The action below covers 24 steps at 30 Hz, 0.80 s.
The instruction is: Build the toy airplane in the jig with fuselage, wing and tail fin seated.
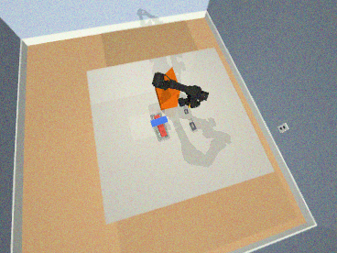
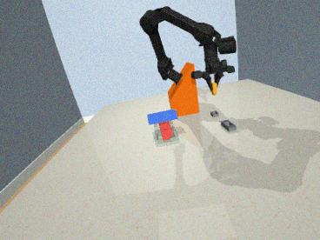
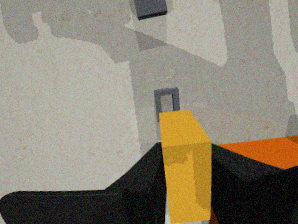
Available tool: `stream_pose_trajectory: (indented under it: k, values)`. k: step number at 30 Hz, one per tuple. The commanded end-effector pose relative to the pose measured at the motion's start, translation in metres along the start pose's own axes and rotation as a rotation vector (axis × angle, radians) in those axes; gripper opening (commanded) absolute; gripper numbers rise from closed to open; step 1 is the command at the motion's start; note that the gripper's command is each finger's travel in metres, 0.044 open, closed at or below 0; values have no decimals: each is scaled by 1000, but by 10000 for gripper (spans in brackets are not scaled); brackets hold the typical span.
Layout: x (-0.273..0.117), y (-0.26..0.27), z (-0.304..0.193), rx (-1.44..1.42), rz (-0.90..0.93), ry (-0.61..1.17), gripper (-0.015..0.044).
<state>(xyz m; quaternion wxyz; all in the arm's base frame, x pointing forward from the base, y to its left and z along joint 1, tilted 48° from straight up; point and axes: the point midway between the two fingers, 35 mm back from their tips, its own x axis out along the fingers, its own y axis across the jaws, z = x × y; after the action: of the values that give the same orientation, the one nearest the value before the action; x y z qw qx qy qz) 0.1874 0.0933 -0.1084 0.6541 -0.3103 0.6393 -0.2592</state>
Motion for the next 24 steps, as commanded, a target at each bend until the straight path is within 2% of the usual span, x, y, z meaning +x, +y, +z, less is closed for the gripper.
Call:
stream_pose_trajectory:
  k: [1, 6, 24]
  values:
    - [-16, 0, 0, 10, 6, -3, 0]
    - [-27, -2, -3, 10, 3, -4, 0]
    - [-27, -20, 20, 5, 43, 15, 0]
